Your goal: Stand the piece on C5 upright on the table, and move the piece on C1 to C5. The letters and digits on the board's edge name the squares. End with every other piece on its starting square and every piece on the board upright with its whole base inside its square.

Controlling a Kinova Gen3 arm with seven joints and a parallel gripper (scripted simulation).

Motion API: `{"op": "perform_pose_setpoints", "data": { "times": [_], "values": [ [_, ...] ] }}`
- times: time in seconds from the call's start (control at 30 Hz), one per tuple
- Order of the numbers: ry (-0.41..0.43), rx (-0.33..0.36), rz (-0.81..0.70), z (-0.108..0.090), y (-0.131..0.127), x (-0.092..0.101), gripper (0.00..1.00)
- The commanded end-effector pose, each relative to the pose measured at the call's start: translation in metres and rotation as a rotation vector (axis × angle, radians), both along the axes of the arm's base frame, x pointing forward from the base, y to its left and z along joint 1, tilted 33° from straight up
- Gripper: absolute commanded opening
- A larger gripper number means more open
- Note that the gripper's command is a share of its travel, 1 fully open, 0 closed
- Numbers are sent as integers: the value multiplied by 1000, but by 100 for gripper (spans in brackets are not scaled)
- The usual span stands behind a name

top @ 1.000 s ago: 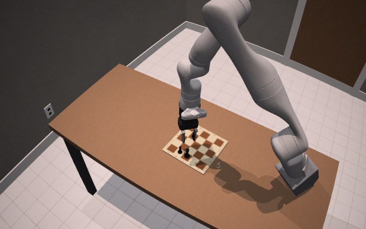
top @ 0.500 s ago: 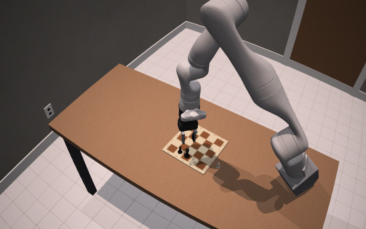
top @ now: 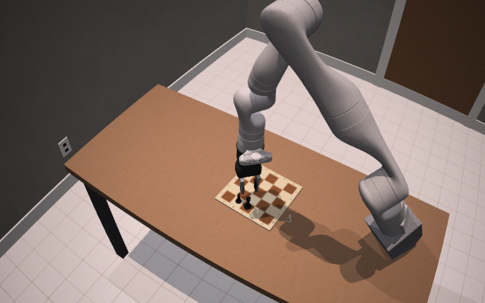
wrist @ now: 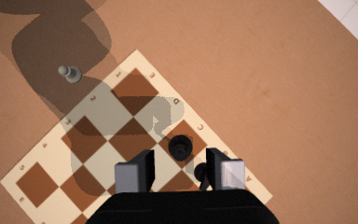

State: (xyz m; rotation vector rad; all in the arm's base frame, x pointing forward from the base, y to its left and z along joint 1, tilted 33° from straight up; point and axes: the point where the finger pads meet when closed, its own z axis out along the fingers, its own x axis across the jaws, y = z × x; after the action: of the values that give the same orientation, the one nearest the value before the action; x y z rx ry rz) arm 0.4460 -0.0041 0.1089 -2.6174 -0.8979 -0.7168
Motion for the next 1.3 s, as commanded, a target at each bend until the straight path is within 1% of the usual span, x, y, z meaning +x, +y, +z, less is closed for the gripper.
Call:
{"op": "perform_pose_setpoints", "data": {
  "times": [0.0,0.53,1.27],
  "values": [
    [5,6,6,-4,5,0,79],
    [5,6,6,-18,11,6,79],
    [5,6,6,-19,12,7,79]
  ]
}}
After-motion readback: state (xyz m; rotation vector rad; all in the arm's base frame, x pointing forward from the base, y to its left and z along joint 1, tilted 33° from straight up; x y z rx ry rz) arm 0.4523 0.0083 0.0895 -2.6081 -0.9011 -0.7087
